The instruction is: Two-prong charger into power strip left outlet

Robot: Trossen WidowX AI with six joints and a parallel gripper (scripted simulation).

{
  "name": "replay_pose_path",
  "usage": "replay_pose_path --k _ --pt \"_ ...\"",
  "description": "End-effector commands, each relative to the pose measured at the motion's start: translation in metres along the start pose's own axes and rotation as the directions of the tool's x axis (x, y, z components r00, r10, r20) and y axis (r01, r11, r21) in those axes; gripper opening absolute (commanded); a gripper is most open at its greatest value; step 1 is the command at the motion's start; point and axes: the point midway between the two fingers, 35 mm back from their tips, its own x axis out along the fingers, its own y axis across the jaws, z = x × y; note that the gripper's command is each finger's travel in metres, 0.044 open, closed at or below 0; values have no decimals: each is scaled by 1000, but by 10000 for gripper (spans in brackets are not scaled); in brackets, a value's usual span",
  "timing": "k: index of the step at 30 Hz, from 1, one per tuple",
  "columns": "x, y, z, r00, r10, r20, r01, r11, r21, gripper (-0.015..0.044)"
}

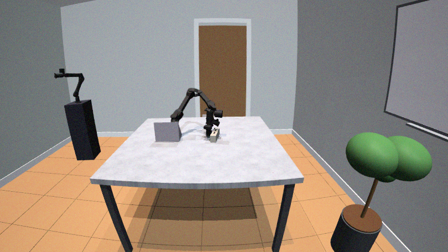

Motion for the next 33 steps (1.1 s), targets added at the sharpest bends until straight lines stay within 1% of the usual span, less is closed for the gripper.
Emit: replay_pose_path --k 1,33 --pt "0 0 2 1000 4 0 -4 1000 3 0" --pt "-1 1 14 1000 4 0 -4 1000 2 0"
